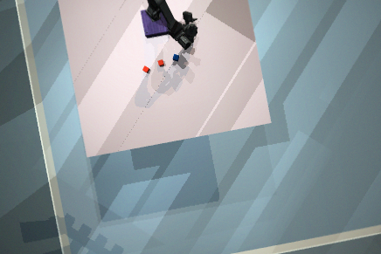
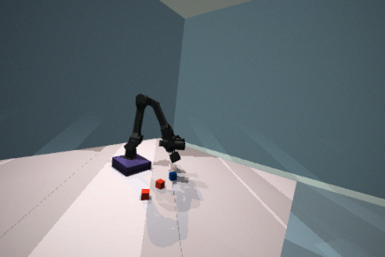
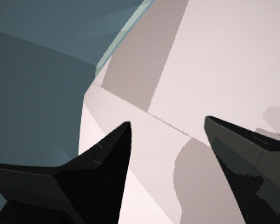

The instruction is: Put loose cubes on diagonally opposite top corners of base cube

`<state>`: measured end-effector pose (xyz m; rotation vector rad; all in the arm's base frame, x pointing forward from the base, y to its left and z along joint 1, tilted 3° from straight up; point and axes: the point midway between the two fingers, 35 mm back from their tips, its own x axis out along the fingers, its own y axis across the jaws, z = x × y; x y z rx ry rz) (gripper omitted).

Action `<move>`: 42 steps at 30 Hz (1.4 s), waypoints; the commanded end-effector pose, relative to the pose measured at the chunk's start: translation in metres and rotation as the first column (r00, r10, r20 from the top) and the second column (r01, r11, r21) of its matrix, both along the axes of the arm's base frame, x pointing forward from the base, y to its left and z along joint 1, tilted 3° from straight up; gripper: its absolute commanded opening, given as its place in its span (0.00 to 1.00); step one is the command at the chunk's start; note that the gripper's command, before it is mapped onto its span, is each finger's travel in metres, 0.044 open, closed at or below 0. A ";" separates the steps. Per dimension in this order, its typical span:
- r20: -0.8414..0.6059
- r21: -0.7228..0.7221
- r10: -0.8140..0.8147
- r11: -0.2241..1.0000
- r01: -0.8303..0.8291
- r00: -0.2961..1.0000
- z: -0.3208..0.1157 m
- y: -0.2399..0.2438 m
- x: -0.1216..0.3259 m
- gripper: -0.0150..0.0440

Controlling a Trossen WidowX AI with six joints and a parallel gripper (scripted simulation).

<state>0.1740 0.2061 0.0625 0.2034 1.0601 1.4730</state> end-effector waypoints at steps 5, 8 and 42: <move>-0.063 -0.242 -0.335 0.919 0.311 0.940 -0.001 -0.052 0.076 0.70; -0.070 -0.331 -0.466 0.845 0.420 0.882 0.002 -0.080 0.101 0.70; 0.225 -0.826 -0.960 -0.277 0.490 -0.165 0.058 -0.403 0.122 0.70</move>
